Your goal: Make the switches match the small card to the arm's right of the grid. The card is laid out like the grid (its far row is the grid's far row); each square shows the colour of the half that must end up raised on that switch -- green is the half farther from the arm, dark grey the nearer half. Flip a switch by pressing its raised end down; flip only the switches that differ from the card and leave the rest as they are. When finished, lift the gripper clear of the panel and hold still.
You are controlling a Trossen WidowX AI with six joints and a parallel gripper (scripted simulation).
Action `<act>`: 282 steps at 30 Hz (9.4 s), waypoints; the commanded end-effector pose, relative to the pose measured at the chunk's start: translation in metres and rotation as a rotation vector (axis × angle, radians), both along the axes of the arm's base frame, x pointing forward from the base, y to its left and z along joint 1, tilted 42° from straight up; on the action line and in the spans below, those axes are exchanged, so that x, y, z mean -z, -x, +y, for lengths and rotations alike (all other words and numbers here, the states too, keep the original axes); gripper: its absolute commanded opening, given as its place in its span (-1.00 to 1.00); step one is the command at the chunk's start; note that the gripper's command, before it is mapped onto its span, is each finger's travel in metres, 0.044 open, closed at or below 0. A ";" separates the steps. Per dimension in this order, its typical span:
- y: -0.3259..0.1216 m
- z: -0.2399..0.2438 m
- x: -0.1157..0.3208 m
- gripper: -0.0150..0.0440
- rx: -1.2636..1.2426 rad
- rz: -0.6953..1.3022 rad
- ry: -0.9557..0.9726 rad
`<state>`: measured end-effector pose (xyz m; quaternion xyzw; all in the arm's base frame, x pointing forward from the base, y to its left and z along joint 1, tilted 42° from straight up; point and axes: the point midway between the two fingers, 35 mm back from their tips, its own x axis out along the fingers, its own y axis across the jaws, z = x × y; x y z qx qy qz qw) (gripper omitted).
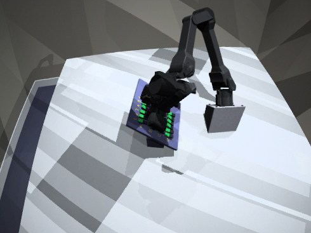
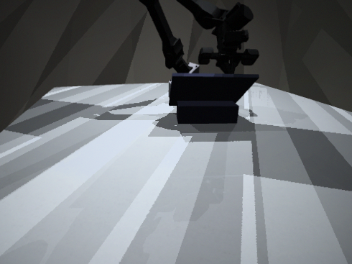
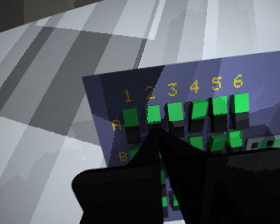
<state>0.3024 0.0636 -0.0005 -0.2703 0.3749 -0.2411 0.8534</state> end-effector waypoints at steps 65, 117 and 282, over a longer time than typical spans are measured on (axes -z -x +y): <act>0.036 -0.005 -0.015 -0.49 0.032 0.050 -0.010; 0.022 -0.021 -0.002 -0.49 0.032 0.049 -0.009; 0.042 -0.043 -0.003 -0.49 -0.002 0.012 0.003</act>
